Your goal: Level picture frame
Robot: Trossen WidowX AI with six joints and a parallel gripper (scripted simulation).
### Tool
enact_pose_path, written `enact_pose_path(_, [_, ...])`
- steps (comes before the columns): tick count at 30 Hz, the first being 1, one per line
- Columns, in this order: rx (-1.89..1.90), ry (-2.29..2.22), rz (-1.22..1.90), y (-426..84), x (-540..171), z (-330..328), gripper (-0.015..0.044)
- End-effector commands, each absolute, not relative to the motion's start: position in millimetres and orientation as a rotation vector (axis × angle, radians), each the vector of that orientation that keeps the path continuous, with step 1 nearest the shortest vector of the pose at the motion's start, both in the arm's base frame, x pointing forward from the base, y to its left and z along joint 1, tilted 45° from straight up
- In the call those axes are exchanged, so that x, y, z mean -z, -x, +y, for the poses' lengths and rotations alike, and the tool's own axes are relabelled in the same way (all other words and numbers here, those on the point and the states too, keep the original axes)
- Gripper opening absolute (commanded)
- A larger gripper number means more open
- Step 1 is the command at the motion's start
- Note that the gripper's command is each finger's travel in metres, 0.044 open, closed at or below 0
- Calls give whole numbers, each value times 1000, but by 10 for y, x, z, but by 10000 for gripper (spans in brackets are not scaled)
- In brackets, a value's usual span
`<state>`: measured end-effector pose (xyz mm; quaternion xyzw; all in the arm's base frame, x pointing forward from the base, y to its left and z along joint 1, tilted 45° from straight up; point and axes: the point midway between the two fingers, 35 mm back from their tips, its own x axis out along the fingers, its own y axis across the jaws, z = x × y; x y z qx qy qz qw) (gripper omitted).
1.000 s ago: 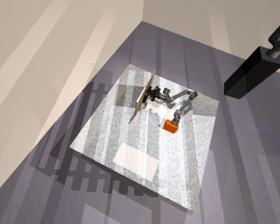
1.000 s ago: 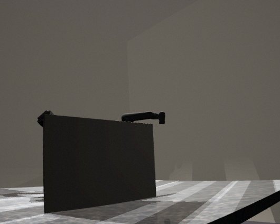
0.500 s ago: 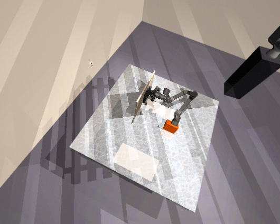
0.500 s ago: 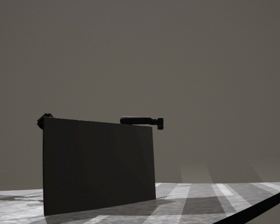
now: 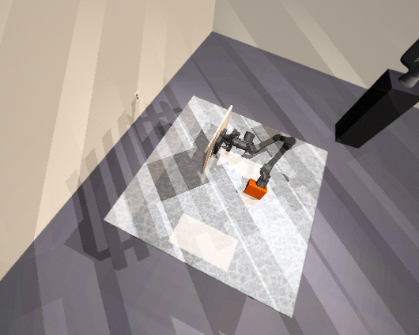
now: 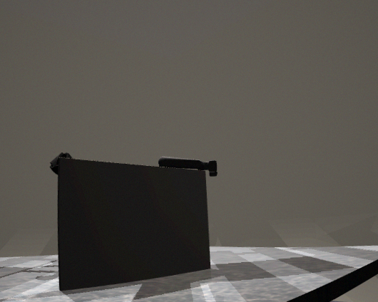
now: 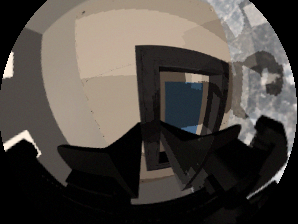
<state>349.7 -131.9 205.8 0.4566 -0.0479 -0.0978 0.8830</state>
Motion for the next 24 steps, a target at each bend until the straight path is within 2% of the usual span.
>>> enact_pose_path(1, [190,-947,-109,-3502,-2102,-1301,0])
enact_pose_path(24, [190,-947,-109,-3503,-2079,-1296,0])
